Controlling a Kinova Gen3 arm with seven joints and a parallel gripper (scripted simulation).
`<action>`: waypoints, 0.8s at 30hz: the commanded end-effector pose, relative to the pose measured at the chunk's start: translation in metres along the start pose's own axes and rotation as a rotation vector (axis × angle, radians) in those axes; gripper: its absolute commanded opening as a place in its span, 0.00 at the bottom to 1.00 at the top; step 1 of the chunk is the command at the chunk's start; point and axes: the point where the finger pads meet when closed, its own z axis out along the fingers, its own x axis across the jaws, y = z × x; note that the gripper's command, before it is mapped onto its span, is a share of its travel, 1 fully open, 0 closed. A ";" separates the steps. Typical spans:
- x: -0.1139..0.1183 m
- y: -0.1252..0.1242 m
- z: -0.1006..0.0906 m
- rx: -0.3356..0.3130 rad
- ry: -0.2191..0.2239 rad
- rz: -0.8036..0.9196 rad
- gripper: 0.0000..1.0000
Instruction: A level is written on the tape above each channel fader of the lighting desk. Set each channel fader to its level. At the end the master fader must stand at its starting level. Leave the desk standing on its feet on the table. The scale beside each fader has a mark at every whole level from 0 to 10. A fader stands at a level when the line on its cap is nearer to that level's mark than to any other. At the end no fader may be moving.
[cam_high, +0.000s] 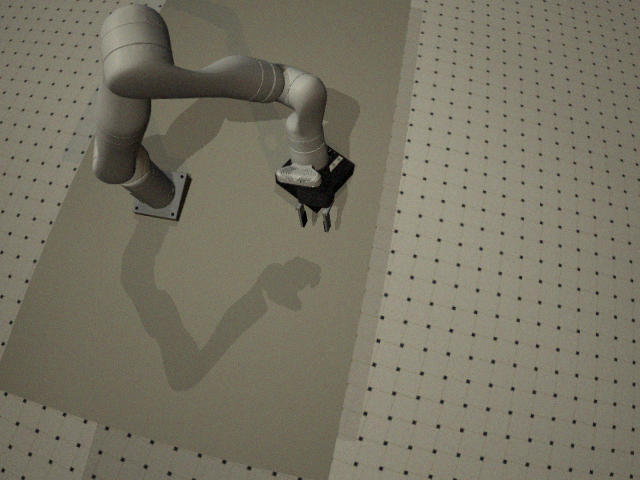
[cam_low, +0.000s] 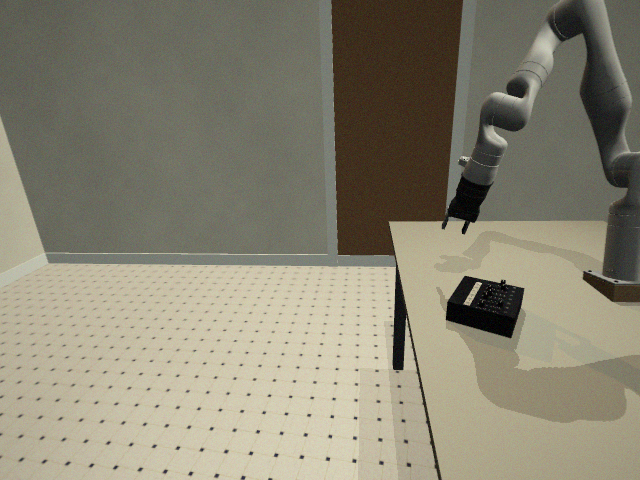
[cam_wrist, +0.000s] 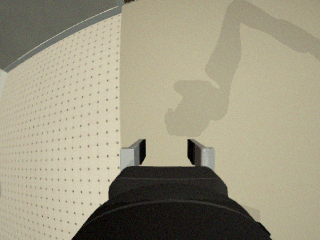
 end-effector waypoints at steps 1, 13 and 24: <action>-0.002 0.050 -0.015 -0.052 0.027 -0.031 1.00; 0.044 0.164 -0.073 -0.218 0.186 -0.116 1.00; 0.055 0.181 -0.084 -0.248 0.215 -0.135 1.00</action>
